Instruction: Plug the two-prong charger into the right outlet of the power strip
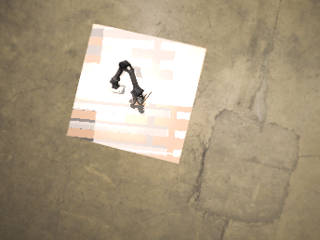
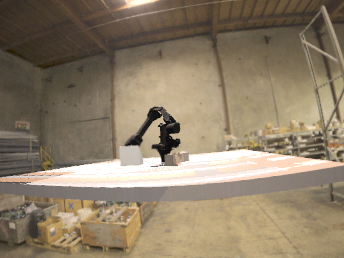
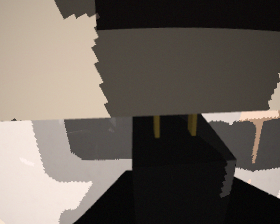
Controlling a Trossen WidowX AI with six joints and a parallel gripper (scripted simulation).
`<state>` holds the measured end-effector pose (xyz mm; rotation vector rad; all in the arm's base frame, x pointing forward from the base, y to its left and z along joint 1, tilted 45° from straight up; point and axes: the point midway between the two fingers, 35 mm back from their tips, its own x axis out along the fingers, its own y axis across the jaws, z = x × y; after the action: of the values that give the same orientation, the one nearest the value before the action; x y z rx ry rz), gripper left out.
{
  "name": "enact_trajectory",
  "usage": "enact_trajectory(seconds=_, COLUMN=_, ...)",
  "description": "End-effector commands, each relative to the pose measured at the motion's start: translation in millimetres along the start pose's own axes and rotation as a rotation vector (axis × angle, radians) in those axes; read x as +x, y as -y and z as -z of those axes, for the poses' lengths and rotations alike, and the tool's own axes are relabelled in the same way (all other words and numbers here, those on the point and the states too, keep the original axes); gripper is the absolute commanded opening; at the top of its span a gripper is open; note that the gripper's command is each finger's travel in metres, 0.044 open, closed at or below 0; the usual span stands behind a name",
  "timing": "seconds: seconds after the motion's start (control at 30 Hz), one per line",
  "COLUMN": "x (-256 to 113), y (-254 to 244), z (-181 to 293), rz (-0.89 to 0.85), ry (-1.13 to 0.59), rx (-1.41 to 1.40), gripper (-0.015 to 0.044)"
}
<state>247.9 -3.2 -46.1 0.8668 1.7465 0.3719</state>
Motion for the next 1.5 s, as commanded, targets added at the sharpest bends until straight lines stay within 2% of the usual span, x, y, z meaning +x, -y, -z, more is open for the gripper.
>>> enact_trajectory(seconds=0.0, x=0, y=-1, z=0, rz=-0.004, ry=0.000, rx=0.006, gripper=0.0000)
enact_trajectory(seconds=1.47, x=-2, y=-1, z=-14, rz=-0.004, ry=0.001, rx=0.006, gripper=0.0000)
